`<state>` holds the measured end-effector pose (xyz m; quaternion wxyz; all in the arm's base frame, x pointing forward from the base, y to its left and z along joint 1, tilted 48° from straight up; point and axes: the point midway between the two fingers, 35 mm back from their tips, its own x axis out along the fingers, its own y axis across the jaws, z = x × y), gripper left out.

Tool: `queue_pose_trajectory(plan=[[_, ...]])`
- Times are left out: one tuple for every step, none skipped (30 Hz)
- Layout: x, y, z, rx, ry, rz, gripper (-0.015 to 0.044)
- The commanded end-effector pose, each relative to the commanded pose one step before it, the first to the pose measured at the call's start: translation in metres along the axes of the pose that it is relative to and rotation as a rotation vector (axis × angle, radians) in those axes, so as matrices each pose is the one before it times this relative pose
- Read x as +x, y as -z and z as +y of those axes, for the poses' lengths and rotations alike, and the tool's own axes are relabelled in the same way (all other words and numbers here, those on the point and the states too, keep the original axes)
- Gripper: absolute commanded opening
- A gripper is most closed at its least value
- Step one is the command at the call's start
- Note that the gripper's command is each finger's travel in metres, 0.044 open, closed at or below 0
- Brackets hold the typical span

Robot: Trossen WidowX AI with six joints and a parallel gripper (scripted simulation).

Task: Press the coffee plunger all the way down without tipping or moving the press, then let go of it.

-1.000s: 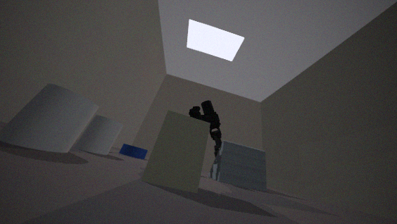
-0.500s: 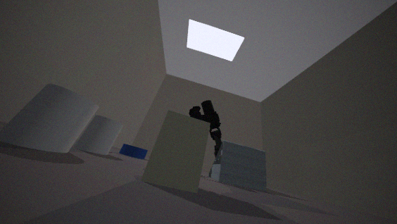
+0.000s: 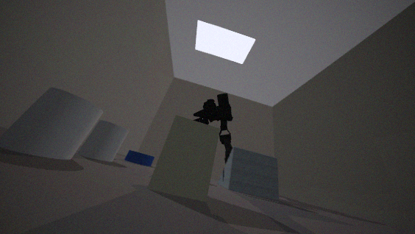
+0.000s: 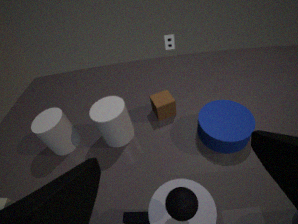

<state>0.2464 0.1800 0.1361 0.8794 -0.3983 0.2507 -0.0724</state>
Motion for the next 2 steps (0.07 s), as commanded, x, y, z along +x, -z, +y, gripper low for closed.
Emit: queue_pose_trajectory(plan=[[-0.00140,-0.00146,-0.00135,-0.0002,0.00743,0.00246,0.0440],[0.00000,0.00000,0.00000,0.0000,0.00000,0.00000,0.0440]])
